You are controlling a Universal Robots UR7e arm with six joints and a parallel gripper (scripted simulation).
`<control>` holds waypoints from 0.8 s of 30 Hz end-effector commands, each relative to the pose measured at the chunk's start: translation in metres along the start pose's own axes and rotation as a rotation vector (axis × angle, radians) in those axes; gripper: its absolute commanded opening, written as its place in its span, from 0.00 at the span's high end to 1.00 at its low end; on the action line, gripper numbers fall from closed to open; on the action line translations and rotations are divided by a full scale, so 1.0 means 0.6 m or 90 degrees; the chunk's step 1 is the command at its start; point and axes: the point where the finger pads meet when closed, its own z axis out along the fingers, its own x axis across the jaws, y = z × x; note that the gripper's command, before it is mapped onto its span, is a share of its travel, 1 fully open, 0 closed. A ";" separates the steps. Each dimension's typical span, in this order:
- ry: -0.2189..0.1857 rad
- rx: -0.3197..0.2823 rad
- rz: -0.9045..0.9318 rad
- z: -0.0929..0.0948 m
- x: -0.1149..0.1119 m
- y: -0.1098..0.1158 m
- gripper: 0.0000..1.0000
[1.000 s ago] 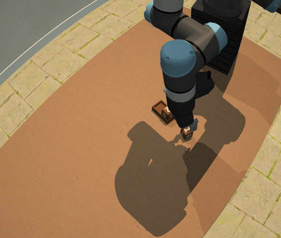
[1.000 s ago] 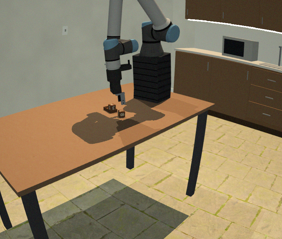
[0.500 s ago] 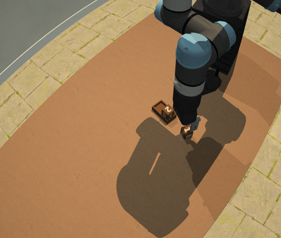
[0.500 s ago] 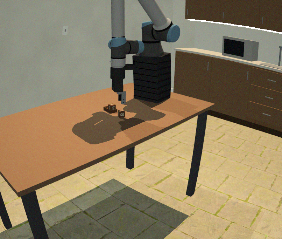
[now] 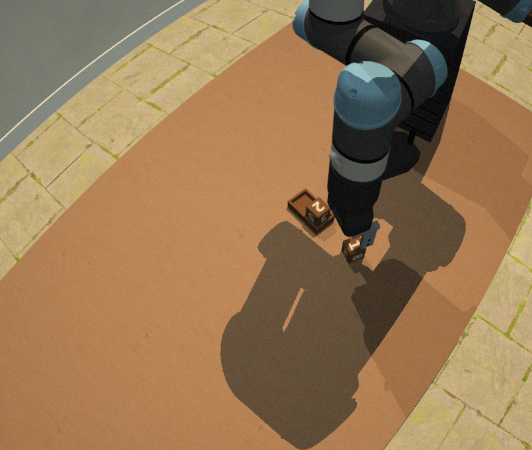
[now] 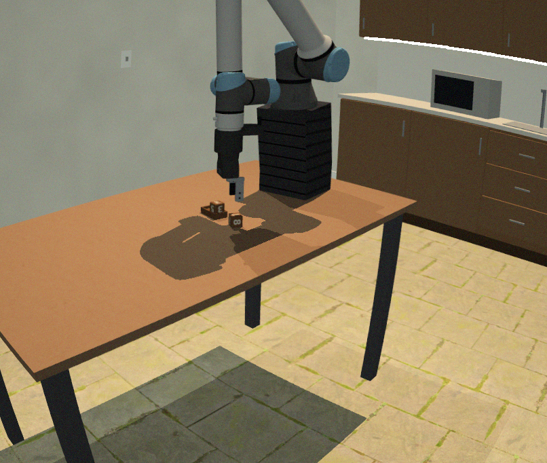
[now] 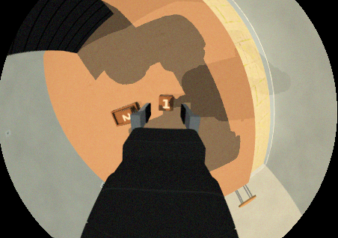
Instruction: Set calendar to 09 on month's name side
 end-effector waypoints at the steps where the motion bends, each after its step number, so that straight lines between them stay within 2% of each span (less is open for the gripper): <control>1: 0.000 -0.001 0.000 -0.001 0.000 0.001 0.00; 24: 0.000 -0.001 -0.037 -0.001 -0.002 -0.001 0.00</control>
